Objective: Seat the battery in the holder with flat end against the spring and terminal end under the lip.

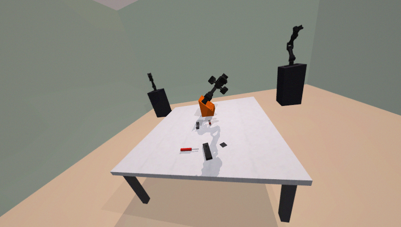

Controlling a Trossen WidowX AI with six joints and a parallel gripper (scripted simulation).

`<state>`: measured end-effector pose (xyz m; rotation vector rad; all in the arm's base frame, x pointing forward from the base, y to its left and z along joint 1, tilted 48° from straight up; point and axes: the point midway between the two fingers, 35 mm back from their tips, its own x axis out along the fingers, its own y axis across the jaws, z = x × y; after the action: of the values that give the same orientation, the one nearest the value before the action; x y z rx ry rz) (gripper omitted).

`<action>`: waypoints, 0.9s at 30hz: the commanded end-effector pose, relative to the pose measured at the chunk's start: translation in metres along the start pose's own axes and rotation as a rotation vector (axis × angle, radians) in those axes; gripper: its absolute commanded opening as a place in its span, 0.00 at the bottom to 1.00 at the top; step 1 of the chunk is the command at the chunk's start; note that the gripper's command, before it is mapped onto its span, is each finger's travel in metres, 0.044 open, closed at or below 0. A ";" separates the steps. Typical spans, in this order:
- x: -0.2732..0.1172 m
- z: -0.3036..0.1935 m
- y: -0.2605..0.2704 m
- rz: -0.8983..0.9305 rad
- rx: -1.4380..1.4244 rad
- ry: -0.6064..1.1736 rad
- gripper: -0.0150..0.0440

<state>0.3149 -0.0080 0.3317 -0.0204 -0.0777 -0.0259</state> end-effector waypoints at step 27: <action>-0.115 -0.254 0.096 1.418 -0.240 0.875 0.25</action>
<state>0.2357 0.0779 0.0662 -0.3747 0.8518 1.2410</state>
